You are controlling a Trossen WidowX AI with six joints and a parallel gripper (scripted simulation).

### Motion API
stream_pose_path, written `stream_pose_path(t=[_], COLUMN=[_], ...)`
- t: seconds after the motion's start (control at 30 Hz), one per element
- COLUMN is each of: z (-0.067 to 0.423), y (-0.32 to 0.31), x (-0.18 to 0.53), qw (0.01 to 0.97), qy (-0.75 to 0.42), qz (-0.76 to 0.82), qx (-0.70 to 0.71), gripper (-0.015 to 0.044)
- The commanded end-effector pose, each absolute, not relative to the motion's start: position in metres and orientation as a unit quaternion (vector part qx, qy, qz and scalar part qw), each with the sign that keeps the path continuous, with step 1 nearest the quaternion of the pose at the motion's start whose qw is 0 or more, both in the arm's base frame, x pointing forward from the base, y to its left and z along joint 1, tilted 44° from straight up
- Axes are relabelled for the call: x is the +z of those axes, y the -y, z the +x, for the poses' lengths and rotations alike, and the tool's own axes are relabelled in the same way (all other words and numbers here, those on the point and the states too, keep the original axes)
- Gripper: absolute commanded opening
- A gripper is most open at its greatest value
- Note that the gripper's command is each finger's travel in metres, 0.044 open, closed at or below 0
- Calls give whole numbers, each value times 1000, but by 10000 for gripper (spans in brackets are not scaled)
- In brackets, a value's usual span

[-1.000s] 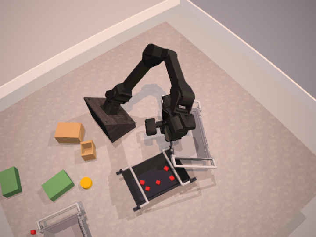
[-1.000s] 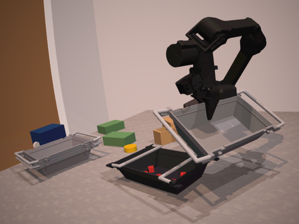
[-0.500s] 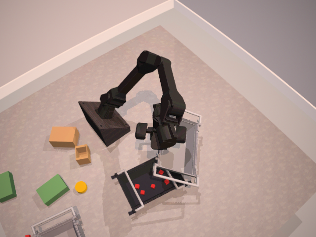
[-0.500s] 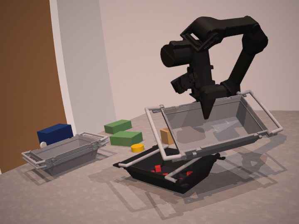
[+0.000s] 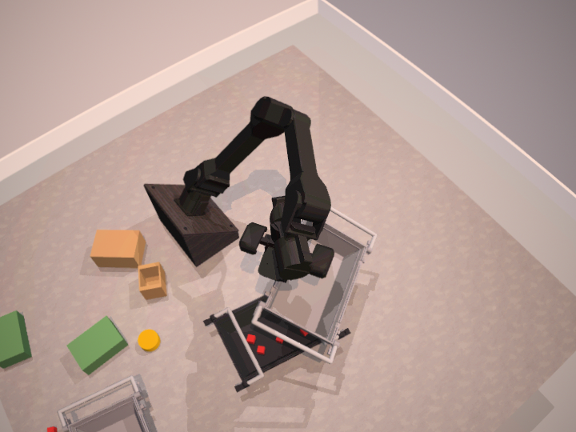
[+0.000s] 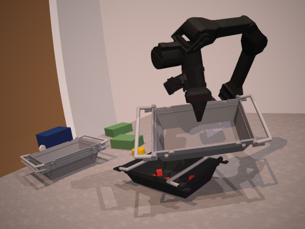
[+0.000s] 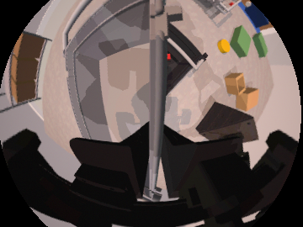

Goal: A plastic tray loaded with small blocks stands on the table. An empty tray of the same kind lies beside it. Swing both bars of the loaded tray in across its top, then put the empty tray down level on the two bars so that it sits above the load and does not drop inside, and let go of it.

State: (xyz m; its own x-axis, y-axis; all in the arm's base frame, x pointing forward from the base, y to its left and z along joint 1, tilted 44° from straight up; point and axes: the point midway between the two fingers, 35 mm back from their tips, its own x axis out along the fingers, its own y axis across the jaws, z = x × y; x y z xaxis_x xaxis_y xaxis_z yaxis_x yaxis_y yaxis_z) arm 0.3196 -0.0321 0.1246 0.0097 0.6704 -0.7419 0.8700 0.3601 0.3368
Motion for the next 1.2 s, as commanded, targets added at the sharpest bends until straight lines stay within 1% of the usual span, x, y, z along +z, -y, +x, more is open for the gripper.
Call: stream_pose_path(t=[0.0, 1.17], z=[323, 326], y=[43, 93], x=[127, 88], qw=[436, 240], qy=[-681, -614], qz=[574, 679], qx=[-132, -322], gripper=[0, 0])
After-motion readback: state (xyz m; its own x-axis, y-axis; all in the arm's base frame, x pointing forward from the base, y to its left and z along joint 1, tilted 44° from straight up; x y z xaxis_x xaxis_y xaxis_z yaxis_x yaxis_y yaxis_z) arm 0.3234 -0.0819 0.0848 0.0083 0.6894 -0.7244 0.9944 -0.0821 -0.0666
